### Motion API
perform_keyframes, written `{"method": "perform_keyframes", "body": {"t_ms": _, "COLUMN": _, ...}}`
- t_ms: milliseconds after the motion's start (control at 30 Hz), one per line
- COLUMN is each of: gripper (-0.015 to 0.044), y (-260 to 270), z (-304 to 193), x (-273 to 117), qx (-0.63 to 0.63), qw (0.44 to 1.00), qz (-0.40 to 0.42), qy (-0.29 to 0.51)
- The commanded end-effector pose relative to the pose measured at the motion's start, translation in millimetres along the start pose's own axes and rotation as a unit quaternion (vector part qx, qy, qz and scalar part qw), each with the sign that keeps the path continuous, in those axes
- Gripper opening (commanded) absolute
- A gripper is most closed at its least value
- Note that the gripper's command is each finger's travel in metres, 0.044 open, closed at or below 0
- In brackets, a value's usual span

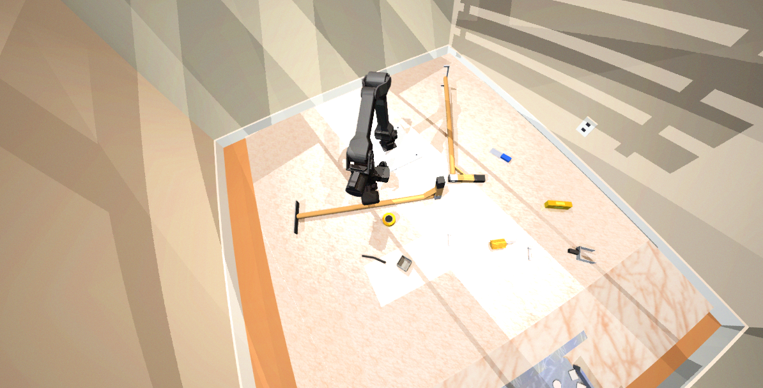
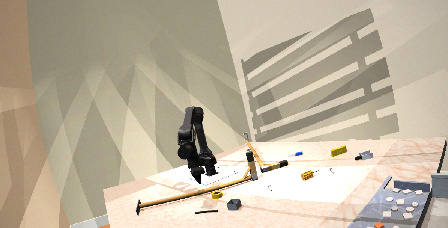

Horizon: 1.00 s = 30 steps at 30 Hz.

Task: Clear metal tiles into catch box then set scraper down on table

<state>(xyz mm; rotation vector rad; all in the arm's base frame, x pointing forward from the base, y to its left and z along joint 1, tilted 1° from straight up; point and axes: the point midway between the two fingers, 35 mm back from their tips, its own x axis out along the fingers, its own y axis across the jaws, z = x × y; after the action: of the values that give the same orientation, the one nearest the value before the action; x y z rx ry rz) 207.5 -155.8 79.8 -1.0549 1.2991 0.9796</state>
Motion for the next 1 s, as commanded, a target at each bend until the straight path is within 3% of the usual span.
{"method": "perform_keyframes", "body": {"t_ms": 0, "gripper": 0.0, "y": 2, "z": 2, "x": 9, "qx": 0.003, "qw": 1.0, "qz": 0.004, "qy": -0.003}}
{"method": "perform_keyframes", "body": {"t_ms": 400, "gripper": 0.0, "y": 9, "z": 4, "x": 33, "qx": 0.003, "qw": 1.0, "qz": 0.004, "qy": -0.003}}
{"method": "perform_keyframes", "body": {"t_ms": 967, "gripper": 0.0, "y": -5, "z": 3, "x": 31, "qx": 0.003, "qw": 1.0, "qz": 0.003, "qy": -0.003}}
